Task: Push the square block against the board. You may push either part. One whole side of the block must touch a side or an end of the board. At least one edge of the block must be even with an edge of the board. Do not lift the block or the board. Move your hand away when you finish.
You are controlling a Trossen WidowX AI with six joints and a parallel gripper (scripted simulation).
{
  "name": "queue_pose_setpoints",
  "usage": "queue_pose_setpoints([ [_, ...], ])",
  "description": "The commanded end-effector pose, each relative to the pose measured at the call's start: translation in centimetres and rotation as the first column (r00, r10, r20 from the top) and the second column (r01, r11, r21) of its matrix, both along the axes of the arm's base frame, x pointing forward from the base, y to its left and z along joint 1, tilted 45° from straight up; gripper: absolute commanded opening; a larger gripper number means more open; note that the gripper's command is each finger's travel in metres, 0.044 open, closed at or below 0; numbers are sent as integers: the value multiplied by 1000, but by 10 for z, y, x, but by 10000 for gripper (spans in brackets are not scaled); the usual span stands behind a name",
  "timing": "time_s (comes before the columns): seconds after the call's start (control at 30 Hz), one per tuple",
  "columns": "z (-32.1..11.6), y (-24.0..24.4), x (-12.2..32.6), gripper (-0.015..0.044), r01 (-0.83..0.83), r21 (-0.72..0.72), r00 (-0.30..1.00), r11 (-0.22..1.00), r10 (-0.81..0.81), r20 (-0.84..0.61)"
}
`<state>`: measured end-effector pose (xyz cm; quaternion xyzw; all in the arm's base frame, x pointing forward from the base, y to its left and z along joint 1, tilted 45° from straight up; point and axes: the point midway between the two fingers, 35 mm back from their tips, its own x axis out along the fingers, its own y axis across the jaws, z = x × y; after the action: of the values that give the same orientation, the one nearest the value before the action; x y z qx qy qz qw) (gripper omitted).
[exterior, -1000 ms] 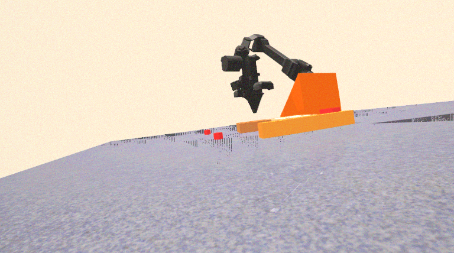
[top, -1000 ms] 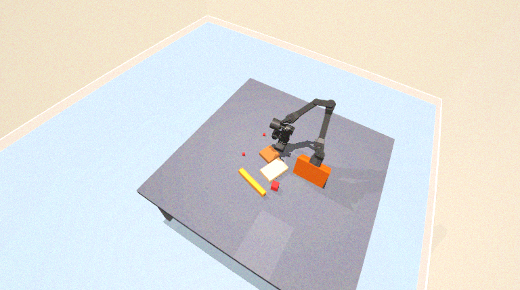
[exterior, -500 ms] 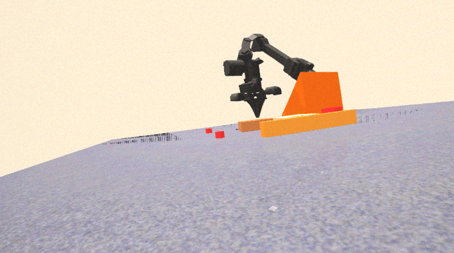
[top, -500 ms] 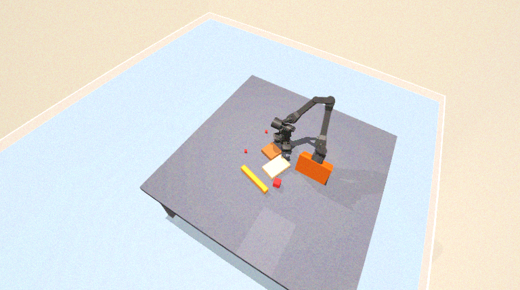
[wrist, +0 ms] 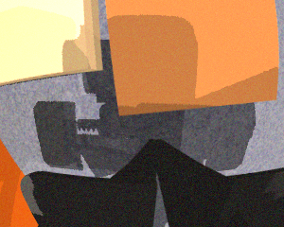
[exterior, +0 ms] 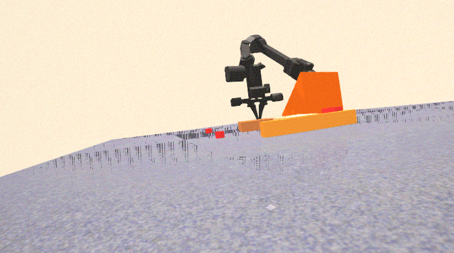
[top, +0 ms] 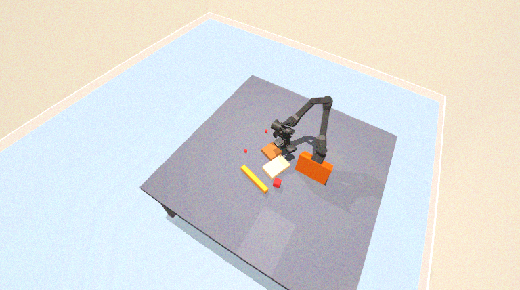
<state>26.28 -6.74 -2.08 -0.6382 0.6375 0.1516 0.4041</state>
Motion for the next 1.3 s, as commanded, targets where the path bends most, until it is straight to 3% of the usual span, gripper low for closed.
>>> queue_pose_setpoints([
  [0.0, -6, -4, -4, 0, -80, -16, 993, 997, 78, -91],
  [1.27, -25, 17, 6, 0, -84, -11, 992, 996, 83, -95],
])
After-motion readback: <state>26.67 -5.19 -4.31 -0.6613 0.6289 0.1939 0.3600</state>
